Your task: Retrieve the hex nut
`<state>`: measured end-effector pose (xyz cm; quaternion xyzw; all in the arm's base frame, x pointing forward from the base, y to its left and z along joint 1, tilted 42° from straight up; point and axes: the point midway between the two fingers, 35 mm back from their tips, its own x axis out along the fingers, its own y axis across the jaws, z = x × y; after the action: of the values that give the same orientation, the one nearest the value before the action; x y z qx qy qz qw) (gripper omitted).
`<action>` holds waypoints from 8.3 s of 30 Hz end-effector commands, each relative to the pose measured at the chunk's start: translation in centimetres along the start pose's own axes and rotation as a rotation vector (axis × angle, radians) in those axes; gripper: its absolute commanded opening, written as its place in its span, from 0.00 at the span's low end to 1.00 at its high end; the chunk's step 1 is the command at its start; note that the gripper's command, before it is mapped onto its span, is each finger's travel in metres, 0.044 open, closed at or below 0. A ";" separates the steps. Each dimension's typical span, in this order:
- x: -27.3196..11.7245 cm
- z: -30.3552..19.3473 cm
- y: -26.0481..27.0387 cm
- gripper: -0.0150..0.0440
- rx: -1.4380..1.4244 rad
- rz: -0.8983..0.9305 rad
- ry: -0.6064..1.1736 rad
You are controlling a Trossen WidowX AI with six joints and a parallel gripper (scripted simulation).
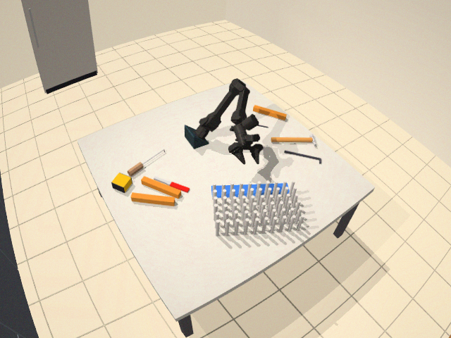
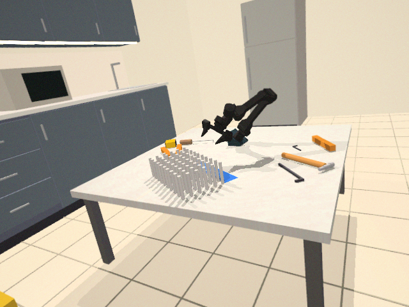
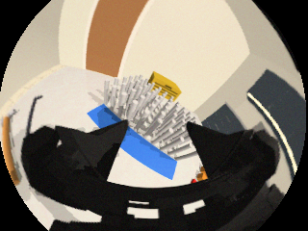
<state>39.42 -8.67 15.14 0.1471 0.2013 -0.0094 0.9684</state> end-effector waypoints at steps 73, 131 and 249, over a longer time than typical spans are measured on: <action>-22.0 -37.0 -37.7 1.00 1.239 -0.516 1.321; -19.6 -41.6 -35.6 0.73 1.191 -0.571 1.369; -22.0 -44.0 -38.8 0.25 -0.158 0.297 1.023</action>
<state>-0.88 -34.25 -25.39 0.0875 0.6251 0.2163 0.7449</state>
